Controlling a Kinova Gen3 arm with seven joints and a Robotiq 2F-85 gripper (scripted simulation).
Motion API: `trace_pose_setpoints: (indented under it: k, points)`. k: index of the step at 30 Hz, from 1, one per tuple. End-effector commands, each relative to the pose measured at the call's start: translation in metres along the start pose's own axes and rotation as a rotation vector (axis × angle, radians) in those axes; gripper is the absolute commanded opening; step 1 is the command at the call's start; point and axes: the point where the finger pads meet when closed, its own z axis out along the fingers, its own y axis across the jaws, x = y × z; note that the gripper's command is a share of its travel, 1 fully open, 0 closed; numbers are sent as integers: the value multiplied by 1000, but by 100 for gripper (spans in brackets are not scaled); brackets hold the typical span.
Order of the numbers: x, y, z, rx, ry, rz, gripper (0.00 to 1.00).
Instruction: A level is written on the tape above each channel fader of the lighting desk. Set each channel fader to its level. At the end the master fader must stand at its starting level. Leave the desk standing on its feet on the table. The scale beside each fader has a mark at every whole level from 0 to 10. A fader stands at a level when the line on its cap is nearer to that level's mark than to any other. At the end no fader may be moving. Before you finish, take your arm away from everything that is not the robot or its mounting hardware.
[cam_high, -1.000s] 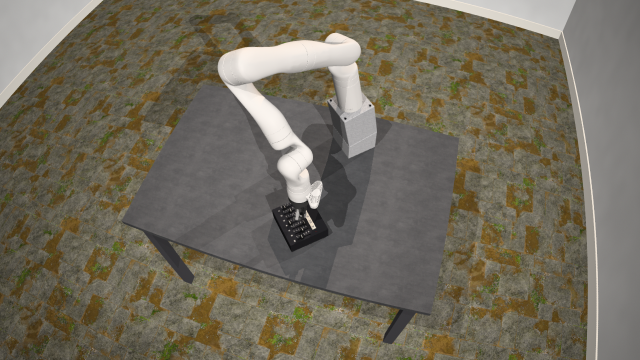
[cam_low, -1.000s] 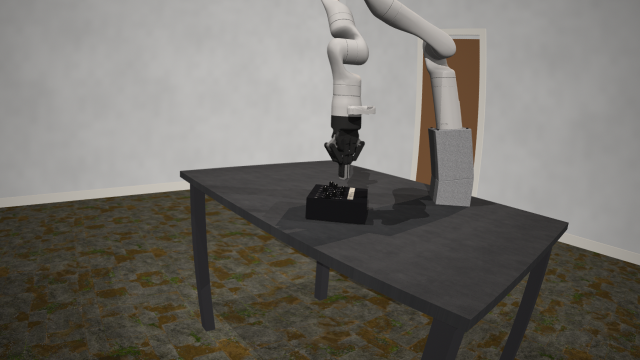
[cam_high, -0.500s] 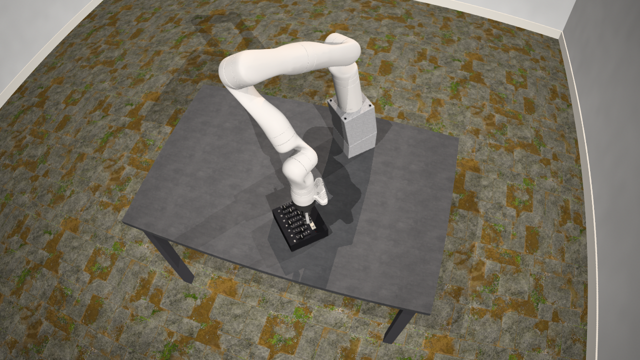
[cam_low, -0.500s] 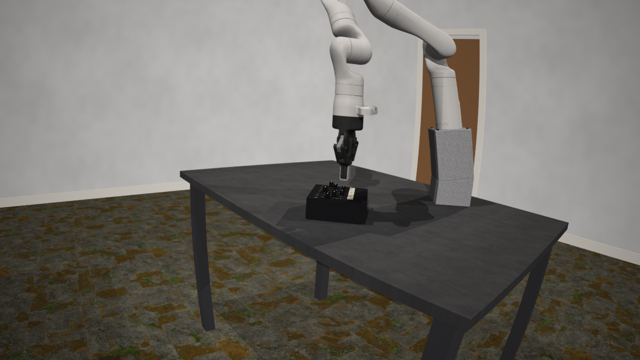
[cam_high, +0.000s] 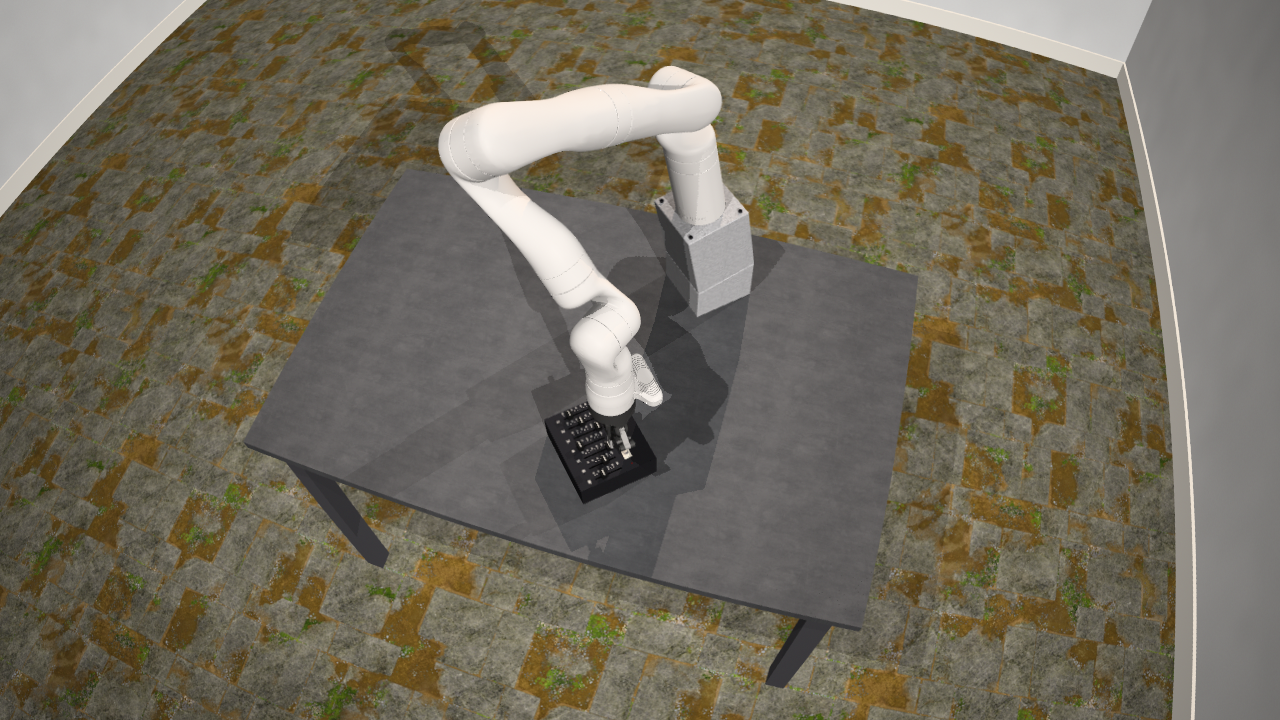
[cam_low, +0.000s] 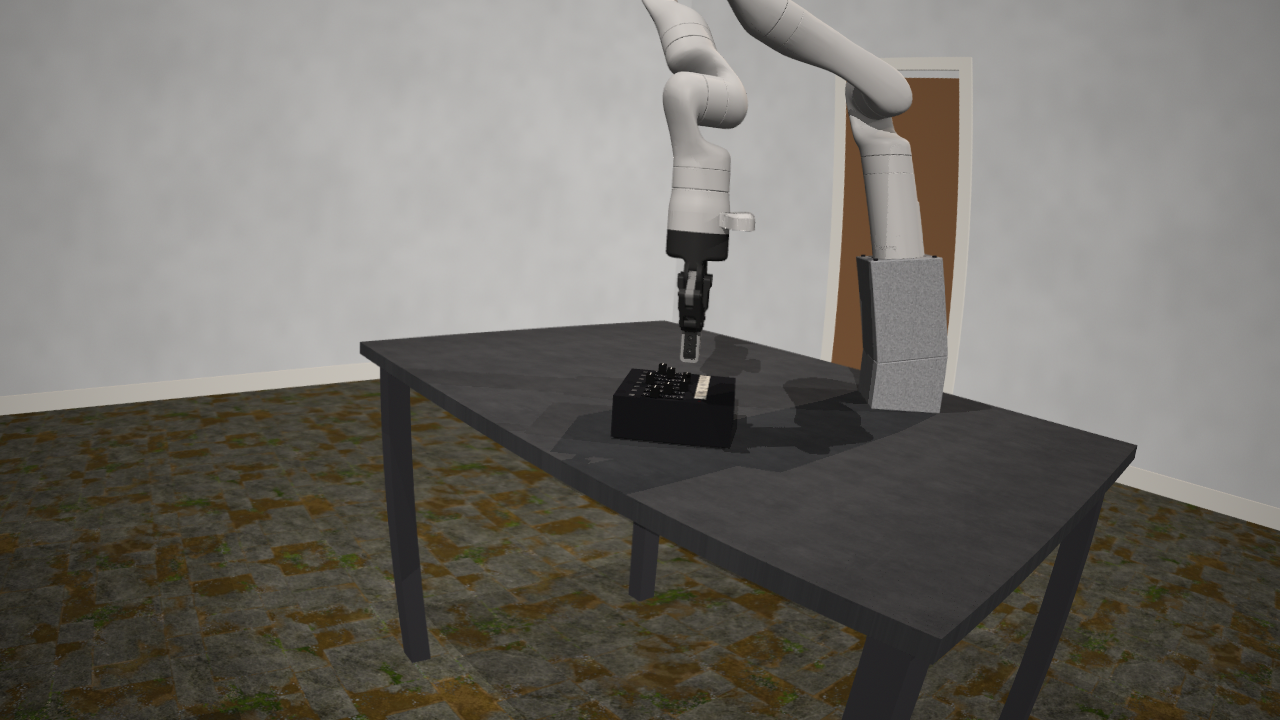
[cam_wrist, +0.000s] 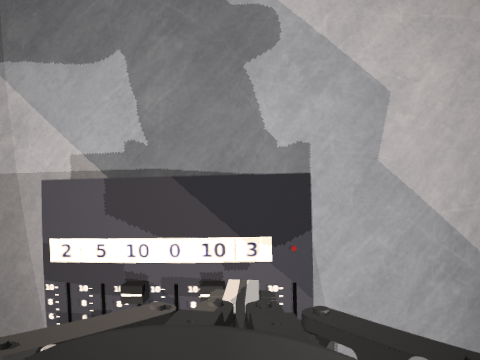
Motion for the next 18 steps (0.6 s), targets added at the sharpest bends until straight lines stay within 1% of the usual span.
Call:
trace_pose_setpoints:
  k: [1, 18]
  points:
    - [0, 2, -1, -2, -1, -16, 0]
    - [0, 3, -1, -3, -3, -39, 0]
